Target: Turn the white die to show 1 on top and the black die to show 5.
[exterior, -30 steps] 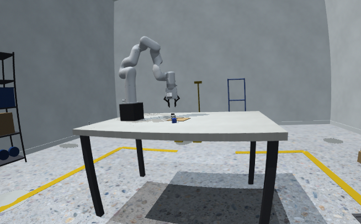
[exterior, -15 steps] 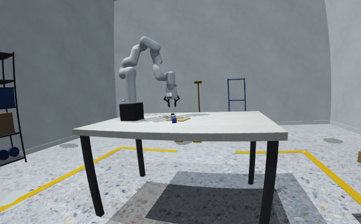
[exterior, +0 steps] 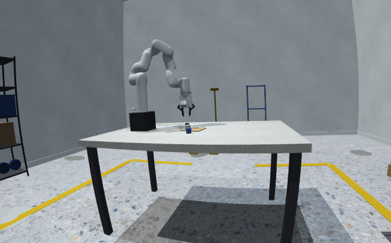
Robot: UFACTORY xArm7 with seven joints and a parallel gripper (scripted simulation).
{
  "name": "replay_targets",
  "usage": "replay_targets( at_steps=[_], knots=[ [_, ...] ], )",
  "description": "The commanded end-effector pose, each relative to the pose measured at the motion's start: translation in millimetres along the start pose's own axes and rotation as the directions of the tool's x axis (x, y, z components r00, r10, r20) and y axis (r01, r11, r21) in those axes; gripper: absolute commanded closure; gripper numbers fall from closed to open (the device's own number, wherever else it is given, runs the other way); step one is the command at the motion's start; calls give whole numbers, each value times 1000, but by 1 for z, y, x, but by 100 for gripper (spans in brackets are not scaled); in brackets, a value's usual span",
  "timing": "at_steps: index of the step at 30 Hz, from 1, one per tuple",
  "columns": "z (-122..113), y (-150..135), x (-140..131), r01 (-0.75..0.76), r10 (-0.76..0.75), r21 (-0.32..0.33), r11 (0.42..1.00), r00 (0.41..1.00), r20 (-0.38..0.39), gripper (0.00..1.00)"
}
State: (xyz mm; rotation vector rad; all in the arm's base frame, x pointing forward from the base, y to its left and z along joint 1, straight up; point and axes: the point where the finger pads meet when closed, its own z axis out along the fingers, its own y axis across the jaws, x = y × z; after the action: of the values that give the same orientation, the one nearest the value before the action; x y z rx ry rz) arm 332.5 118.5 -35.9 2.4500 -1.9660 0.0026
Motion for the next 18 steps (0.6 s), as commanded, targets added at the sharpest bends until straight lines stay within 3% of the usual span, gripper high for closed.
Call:
replay_targets(
  at_steps=[1, 18],
  knots=[
    [-1, -1, 0, 0, 0, 3, 1000, 1000, 1, 53],
    [8, -1, 0, 0, 0, 2, 1000, 1000, 0, 53]
  ],
)
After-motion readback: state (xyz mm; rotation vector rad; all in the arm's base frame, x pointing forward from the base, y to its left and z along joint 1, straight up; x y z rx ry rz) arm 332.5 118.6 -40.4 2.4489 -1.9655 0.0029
